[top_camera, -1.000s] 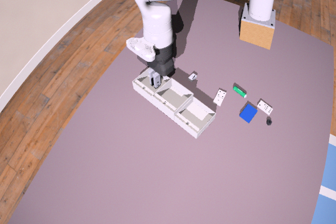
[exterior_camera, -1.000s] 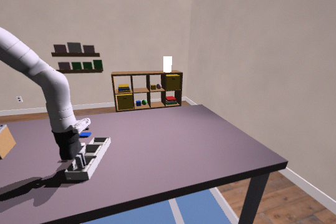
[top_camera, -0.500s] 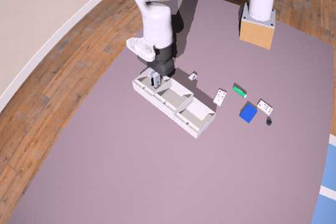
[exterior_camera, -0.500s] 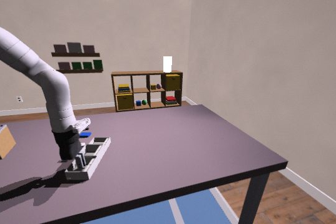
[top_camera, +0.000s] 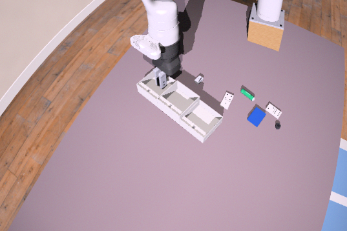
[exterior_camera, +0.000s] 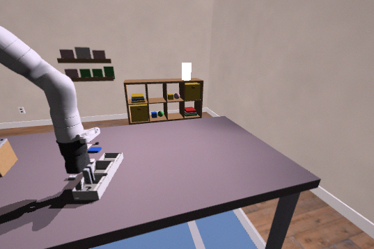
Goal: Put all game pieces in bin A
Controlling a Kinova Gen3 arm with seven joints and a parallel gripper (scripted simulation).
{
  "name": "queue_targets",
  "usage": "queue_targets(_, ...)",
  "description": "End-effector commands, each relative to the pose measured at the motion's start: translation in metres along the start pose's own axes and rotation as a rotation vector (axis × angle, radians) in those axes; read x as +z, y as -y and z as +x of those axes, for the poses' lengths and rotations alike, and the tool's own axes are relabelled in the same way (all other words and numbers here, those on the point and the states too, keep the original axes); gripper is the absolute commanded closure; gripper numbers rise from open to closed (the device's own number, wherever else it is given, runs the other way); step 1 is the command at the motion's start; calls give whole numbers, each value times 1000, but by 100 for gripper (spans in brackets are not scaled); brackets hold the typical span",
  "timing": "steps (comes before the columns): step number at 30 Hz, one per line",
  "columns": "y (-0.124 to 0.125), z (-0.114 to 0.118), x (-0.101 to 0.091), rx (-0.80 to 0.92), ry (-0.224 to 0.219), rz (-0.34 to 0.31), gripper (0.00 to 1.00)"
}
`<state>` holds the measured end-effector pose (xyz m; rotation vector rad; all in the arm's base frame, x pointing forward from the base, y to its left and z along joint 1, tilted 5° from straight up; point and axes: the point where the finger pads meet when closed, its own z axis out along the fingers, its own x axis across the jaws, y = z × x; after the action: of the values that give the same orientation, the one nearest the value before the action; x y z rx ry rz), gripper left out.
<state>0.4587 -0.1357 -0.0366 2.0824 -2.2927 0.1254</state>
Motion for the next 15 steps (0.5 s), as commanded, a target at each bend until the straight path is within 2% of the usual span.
queue_targets(1, 2, 2, -6, 2, -3, 7, 69)
queue_targets(10, 2, 2, -16, 2, -3, 7, 69)
queue_targets(15, 2, 2, -36, 2, -3, 7, 69)
